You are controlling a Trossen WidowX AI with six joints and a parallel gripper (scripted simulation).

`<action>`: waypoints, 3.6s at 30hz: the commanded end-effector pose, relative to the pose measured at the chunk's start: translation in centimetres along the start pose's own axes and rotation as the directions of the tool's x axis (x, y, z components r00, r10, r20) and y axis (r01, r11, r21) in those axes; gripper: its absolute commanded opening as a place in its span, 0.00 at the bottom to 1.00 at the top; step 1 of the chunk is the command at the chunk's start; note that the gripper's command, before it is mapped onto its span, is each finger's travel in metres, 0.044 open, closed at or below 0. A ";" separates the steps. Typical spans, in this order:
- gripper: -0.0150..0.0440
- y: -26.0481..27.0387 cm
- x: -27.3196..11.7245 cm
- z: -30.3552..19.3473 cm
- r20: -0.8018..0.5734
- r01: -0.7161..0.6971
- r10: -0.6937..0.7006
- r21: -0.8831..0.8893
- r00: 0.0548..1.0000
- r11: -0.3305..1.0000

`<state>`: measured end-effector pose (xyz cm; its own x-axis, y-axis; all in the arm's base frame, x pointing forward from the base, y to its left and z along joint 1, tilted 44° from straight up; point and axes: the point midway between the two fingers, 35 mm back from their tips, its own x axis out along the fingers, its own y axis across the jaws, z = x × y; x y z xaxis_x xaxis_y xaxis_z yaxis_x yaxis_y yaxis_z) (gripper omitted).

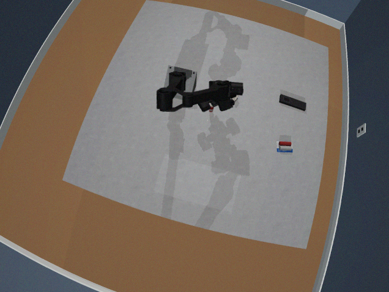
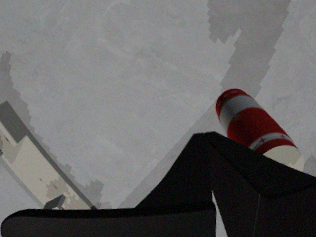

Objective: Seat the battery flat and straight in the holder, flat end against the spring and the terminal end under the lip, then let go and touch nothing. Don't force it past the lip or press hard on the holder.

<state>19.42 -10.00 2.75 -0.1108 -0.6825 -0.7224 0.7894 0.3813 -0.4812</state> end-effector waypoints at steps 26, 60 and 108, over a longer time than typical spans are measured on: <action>0.25 -4.6 0.1 -0.2 0.004 0.006 -0.006 -0.003 1.000 1.000; 0.48 -4.8 -6.6 -0.1 0.001 0.000 0.000 -0.272 1.000 0.962; 0.64 -6.6 2.1 -0.2 0.001 0.001 -0.004 -1.000 1.000 0.014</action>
<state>14.03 -13.53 4.57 -0.1080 -0.6831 -0.7223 -0.5886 0.6295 -0.5073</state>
